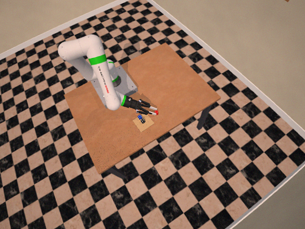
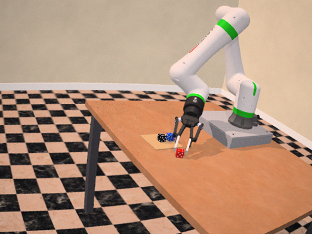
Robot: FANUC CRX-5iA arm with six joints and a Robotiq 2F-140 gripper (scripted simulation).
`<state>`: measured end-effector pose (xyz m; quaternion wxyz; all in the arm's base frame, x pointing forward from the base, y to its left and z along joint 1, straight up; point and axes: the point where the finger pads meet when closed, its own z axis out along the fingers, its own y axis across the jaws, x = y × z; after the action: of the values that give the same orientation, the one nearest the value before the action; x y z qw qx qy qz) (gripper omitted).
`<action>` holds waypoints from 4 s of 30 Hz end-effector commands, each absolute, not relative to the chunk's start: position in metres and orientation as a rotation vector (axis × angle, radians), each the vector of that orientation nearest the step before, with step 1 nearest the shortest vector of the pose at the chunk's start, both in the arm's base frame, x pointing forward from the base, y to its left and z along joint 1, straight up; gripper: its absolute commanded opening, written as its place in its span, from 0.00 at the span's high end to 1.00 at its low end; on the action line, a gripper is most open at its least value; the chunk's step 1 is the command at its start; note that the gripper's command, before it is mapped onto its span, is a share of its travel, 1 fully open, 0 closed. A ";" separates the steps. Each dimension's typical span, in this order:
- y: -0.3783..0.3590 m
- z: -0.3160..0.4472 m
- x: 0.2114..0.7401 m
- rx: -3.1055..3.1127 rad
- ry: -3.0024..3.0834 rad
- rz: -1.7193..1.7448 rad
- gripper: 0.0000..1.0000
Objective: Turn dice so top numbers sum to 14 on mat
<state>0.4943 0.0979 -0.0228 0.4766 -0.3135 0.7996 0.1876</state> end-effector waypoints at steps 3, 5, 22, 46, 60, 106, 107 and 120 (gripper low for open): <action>0.089 -0.016 0.485 -0.766 1.954 0.459 0.72; 0.085 -0.013 0.481 -0.766 1.954 0.459 0.72; 0.081 0.003 0.476 -0.766 1.954 0.459 0.72; 0.083 0.049 0.476 -0.781 1.986 0.456 0.72; 0.092 0.059 0.489 -0.885 2.251 0.356 0.72; 0.124 0.089 0.523 -1.150 2.930 -0.002 0.00; 0.124 0.089 0.523 -1.150 2.930 -0.002 0.00; 0.124 0.088 0.523 -1.227 2.899 -0.002 0.00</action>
<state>0.5225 0.1241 0.0882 -0.0035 -0.3762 0.9265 -0.0007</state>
